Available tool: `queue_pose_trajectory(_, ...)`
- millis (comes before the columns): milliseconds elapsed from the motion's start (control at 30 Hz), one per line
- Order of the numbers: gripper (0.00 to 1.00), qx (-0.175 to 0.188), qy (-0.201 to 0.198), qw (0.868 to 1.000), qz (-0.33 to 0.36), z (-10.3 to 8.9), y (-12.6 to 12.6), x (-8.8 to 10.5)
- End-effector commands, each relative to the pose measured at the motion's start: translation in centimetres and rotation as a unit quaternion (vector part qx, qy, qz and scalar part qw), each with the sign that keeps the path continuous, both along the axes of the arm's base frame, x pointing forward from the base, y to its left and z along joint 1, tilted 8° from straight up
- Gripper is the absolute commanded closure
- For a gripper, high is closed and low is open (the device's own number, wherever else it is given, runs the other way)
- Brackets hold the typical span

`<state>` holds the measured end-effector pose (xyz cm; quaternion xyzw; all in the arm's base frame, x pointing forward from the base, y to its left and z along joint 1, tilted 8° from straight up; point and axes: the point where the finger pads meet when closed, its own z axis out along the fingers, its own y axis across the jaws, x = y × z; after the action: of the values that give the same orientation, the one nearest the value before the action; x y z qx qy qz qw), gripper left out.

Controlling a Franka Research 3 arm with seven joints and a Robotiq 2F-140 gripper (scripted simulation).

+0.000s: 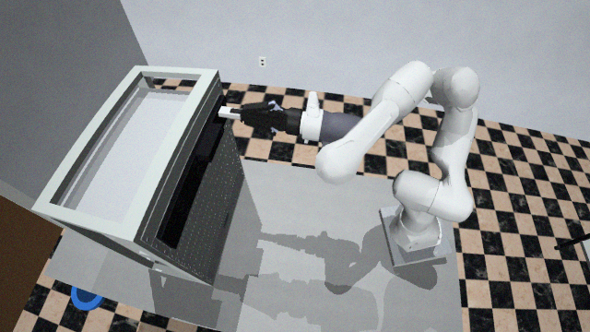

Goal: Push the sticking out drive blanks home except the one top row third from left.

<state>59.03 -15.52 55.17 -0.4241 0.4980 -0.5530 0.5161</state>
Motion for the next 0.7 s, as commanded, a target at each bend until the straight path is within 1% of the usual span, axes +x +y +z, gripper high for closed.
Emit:
queue_pose_trajectory(0,1.00,-0.003,0.003,1.000,0.006,-0.16,0.58,0.41)
queue_pose_trajectory(667,1.00,-0.003,0.003,1.000,0.006,-0.10,0.61,0.82)
